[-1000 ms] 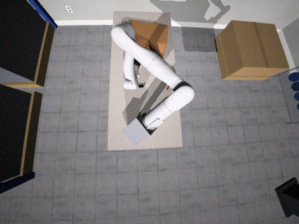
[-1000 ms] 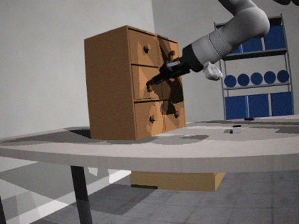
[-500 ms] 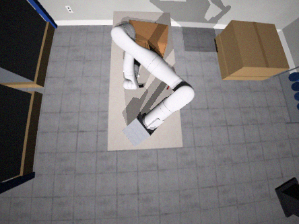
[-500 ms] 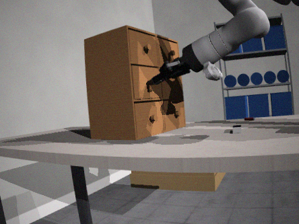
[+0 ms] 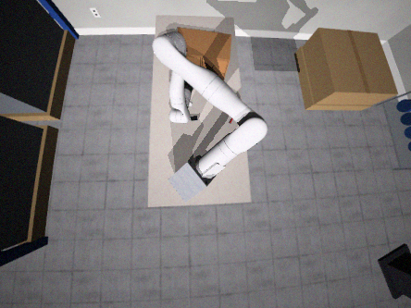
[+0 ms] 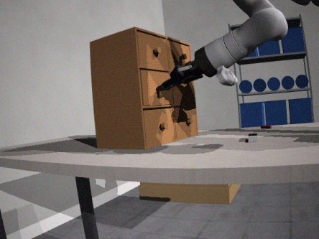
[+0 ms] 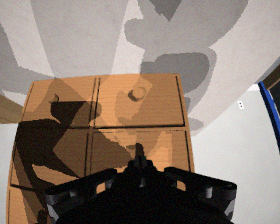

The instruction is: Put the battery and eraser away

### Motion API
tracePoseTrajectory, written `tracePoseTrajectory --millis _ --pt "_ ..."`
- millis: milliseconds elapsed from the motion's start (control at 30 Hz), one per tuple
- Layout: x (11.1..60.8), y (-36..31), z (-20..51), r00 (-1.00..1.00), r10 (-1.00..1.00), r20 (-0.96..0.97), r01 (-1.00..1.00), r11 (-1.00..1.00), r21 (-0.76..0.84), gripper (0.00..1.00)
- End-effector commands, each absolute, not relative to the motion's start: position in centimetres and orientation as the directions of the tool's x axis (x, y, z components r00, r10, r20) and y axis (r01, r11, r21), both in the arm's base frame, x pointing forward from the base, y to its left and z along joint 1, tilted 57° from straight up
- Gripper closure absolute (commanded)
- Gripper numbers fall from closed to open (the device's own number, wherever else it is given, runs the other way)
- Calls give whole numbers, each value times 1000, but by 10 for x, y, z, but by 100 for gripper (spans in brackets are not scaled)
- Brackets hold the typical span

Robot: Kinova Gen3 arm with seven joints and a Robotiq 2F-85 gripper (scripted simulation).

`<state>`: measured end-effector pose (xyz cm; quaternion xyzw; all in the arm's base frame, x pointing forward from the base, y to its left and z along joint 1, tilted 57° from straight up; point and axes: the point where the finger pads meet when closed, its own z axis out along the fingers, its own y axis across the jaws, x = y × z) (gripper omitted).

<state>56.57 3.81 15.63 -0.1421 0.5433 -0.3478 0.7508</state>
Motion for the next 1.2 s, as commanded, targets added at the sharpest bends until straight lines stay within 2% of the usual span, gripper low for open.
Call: tracePoseTrajectory --millis 0,333,1167 --pt "566 39 157 170 -676 -717 367 719 -590 100" --pt "563 39 155 170 -676 -717 367 719 -590 100" --pt "501 40 118 170 -676 -717 367 719 -590 100"
